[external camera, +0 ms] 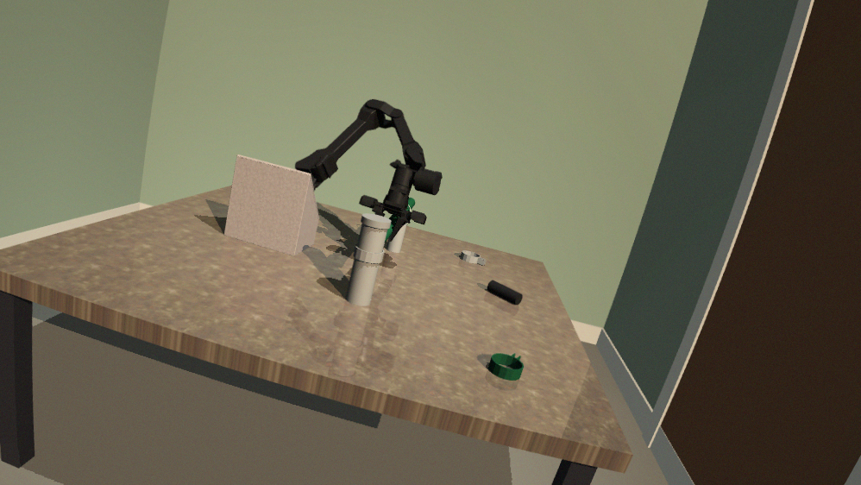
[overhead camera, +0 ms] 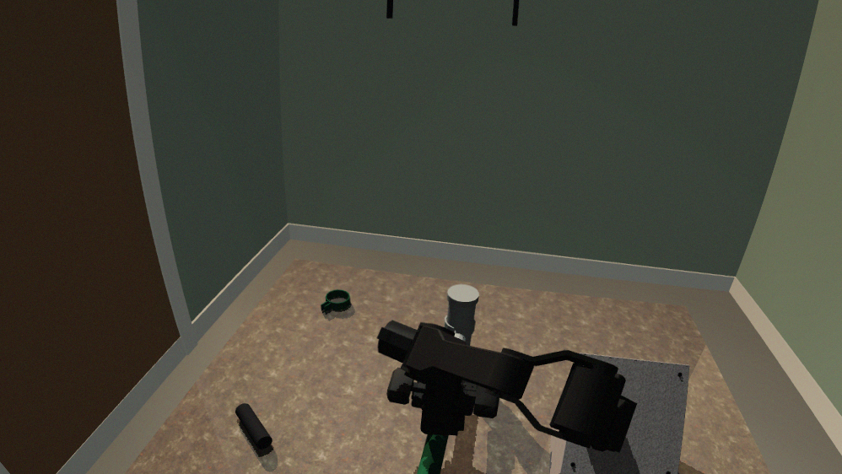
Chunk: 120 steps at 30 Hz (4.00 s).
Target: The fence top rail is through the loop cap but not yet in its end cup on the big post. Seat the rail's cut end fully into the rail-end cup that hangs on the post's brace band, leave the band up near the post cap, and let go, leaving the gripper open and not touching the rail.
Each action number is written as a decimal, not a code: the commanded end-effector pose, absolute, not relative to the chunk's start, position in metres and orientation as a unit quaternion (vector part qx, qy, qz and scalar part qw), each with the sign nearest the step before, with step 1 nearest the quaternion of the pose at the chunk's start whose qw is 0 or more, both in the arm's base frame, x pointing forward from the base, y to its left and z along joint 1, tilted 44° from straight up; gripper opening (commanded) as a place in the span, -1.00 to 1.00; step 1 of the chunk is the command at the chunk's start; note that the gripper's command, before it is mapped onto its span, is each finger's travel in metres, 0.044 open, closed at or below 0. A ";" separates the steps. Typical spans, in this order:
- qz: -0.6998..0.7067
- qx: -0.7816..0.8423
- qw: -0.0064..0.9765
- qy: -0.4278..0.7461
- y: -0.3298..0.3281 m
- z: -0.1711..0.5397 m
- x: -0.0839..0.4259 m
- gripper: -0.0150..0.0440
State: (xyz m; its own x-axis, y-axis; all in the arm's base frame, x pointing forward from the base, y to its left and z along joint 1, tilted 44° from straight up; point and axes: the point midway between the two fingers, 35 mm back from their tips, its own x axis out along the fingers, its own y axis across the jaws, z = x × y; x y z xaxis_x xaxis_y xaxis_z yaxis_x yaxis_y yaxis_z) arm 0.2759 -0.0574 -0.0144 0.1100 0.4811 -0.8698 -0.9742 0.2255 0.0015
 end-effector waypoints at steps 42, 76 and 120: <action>0.540 -0.315 0.675 0.392 -0.078 -0.029 0.275 -0.49; 0.548 -0.306 0.676 0.387 -0.069 -0.029 0.274 -0.49; 0.547 -0.310 0.674 0.388 -0.074 -0.028 0.275 -0.49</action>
State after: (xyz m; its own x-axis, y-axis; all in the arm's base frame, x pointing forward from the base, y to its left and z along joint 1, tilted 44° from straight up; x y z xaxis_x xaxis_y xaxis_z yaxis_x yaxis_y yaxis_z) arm 0.2738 -0.0688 -0.0290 0.0946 0.5062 -0.8572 -0.9777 0.2092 0.0157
